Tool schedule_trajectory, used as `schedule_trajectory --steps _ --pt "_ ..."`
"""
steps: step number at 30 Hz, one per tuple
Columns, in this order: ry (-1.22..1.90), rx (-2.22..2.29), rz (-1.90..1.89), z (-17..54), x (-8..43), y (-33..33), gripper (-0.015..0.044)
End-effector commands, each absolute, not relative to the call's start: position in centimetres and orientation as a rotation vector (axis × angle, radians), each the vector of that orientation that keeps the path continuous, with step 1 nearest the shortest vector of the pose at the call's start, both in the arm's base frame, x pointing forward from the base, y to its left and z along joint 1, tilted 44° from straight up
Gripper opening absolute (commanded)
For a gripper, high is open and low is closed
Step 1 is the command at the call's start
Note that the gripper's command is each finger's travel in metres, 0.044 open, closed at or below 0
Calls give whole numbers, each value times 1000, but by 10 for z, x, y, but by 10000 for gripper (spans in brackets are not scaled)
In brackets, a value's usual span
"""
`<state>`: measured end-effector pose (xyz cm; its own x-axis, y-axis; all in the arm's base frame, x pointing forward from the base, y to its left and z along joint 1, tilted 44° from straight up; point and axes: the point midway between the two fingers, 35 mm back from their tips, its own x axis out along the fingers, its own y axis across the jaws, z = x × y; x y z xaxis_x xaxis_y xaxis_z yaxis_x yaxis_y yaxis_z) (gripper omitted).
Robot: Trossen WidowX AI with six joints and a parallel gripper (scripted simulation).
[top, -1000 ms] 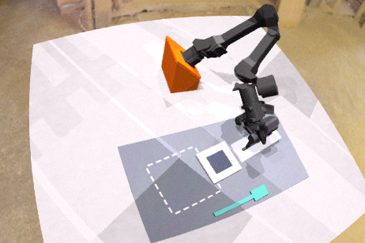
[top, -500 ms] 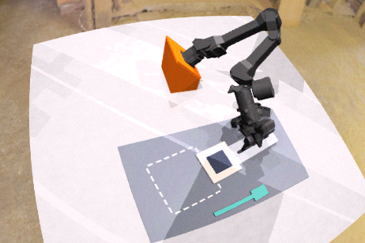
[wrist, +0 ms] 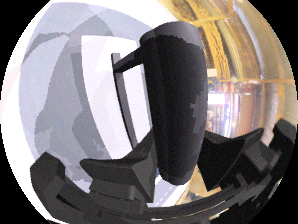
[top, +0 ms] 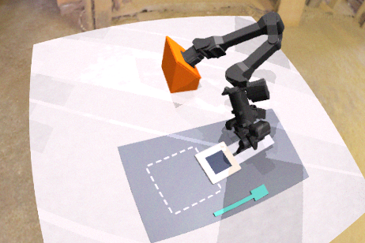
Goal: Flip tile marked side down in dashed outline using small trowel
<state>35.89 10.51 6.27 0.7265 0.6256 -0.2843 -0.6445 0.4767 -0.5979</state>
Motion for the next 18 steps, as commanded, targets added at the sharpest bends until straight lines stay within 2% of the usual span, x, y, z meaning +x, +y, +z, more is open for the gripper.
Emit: schedule_trajectory --steps 1,18 --pt "37 -743 766 57 361 97 0" --pt "66 -843 746 76 363 71 0"
